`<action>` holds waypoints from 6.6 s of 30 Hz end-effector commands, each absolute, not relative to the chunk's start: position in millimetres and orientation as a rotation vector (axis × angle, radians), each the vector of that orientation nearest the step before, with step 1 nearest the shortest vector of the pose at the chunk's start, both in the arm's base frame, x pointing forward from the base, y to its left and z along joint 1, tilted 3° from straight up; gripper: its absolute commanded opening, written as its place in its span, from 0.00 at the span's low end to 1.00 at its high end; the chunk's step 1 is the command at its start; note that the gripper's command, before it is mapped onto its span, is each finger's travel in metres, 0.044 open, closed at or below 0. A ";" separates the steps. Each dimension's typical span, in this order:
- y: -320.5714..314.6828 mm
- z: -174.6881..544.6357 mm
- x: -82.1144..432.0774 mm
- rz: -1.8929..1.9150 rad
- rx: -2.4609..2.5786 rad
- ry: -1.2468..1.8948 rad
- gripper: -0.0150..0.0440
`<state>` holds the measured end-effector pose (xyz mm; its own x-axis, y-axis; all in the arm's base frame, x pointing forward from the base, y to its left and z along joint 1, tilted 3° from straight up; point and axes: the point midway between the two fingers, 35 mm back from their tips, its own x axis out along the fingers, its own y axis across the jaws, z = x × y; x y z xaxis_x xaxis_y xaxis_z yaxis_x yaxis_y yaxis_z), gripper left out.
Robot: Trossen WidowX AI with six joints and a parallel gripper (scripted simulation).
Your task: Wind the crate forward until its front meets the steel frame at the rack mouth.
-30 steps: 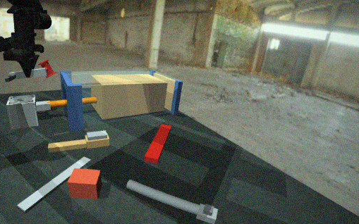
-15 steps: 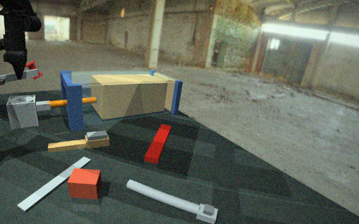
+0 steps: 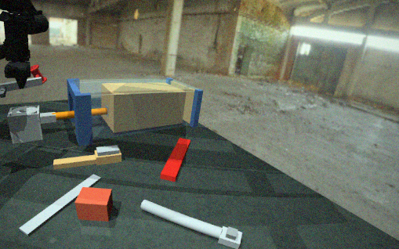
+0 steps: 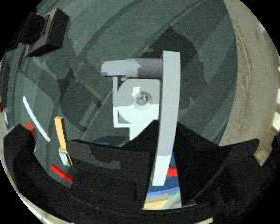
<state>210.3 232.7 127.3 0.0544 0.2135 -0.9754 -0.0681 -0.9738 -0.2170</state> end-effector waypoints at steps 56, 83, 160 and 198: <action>232.0 128.9 209.0 1.427 -1.523 -0.972 0.25; 231.1 127.5 207.2 1.191 -1.275 -1.173 0.25; 193.5 105.9 256.1 1.153 -1.306 -1.178 0.25; 193.8 104.2 255.2 1.154 -1.305 -1.178 0.25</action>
